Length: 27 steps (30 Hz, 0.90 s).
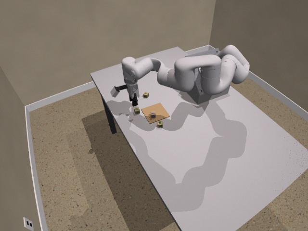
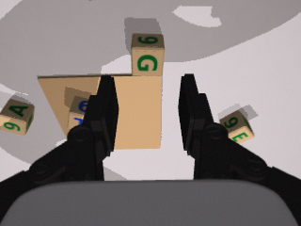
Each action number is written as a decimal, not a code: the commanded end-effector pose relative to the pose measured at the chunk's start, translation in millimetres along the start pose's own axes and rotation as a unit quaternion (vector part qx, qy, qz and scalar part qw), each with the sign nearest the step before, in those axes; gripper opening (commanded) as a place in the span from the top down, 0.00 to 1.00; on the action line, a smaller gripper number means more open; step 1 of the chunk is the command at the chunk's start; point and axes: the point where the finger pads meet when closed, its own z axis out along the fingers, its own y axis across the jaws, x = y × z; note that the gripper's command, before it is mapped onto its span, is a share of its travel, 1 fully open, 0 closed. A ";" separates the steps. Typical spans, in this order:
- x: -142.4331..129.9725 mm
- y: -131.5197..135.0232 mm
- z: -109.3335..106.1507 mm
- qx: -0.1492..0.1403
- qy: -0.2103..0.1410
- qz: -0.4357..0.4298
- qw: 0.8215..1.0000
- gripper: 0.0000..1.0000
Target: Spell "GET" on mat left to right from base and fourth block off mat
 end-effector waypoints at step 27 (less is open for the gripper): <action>-91.9 -79.0 -4.3 0.001 -0.003 0.173 0.985 0.31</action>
